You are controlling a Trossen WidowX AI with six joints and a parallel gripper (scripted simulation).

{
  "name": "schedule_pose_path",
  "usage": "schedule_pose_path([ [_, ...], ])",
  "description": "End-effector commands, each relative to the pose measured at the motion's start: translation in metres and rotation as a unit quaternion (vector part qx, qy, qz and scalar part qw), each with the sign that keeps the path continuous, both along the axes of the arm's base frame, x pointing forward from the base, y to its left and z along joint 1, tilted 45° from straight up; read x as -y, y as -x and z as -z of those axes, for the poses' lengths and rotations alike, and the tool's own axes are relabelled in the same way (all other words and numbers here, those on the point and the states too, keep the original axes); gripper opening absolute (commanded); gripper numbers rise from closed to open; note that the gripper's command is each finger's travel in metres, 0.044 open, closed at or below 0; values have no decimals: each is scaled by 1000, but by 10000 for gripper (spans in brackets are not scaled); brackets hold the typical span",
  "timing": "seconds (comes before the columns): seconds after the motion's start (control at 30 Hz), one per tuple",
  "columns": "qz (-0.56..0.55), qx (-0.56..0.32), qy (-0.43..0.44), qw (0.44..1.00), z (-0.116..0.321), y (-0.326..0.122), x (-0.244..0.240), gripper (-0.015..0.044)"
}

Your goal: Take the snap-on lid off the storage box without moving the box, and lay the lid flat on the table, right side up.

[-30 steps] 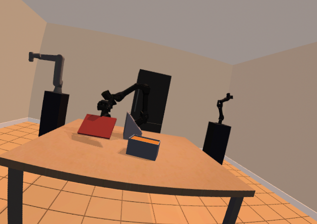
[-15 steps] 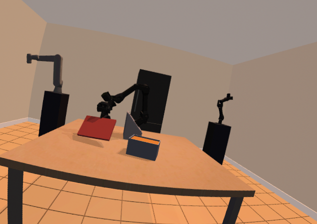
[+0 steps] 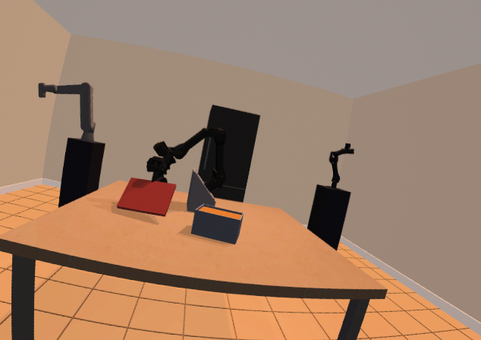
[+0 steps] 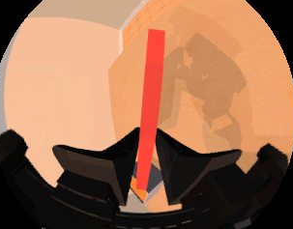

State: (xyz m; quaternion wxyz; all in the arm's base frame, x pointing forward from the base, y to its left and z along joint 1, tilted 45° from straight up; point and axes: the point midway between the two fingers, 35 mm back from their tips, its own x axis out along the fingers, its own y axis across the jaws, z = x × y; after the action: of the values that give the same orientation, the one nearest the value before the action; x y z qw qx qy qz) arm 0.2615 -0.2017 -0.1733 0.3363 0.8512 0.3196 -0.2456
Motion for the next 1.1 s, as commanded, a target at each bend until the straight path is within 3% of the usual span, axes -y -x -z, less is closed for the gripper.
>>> schedule_pose_path([
  [0.0,2,3,-2,1000,1,-1,-2,0],
  [1.07,2,3,-2,1000,19,2,-19,0],
])
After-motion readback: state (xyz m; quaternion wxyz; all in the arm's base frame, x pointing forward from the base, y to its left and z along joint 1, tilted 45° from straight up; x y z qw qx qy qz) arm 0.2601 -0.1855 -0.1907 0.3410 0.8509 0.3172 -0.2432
